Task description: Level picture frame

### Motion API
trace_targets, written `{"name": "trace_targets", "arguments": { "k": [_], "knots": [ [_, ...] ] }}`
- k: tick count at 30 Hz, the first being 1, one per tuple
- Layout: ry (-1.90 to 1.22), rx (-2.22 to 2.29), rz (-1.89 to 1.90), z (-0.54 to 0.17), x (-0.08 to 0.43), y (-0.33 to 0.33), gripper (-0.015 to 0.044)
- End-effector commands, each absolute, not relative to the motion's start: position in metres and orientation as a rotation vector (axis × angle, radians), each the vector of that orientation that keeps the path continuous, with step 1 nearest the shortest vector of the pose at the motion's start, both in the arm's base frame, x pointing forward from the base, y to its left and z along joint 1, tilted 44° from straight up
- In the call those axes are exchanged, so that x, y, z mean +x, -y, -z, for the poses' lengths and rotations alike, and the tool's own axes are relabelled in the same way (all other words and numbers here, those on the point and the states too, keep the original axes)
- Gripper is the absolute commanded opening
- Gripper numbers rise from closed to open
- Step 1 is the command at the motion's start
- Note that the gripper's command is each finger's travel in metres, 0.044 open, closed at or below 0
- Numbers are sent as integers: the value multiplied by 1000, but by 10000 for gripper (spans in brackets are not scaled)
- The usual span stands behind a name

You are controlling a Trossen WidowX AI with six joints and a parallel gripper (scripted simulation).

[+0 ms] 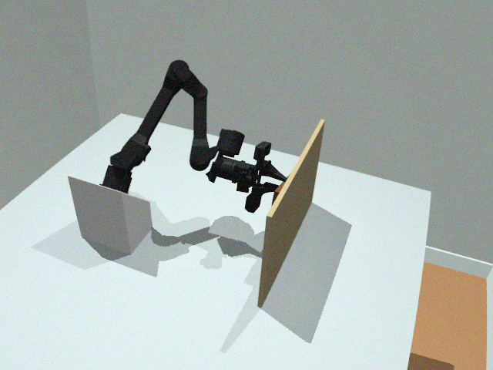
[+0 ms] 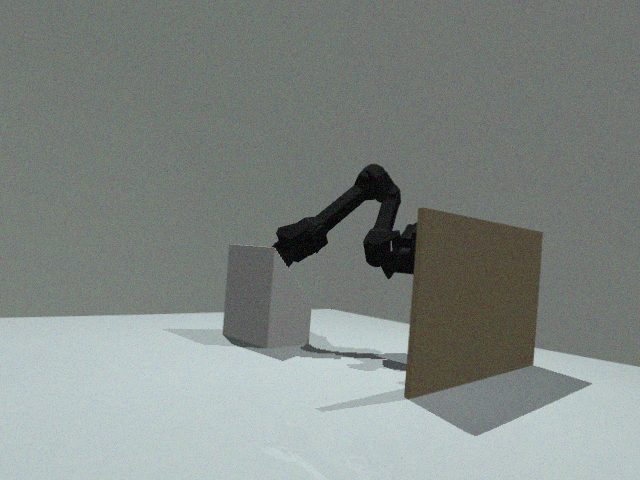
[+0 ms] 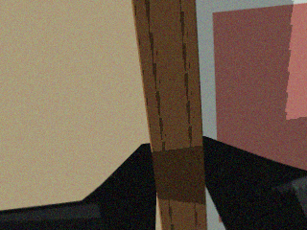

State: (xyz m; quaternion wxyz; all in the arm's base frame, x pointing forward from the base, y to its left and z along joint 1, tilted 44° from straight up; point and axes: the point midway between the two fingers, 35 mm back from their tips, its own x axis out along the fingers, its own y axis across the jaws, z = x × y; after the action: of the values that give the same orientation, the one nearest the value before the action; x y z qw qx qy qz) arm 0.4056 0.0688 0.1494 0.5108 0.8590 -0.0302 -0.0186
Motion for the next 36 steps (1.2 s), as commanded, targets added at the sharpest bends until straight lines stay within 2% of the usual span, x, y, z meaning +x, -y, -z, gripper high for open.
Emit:
{"name": "trace_targets", "arguments": {
  "k": [1, 36],
  "knots": [
    [73, 2073, 44, -149, 406, -69, 0],
    [80, 2266, 36, -147, 406, -68, 0]
  ]
}}
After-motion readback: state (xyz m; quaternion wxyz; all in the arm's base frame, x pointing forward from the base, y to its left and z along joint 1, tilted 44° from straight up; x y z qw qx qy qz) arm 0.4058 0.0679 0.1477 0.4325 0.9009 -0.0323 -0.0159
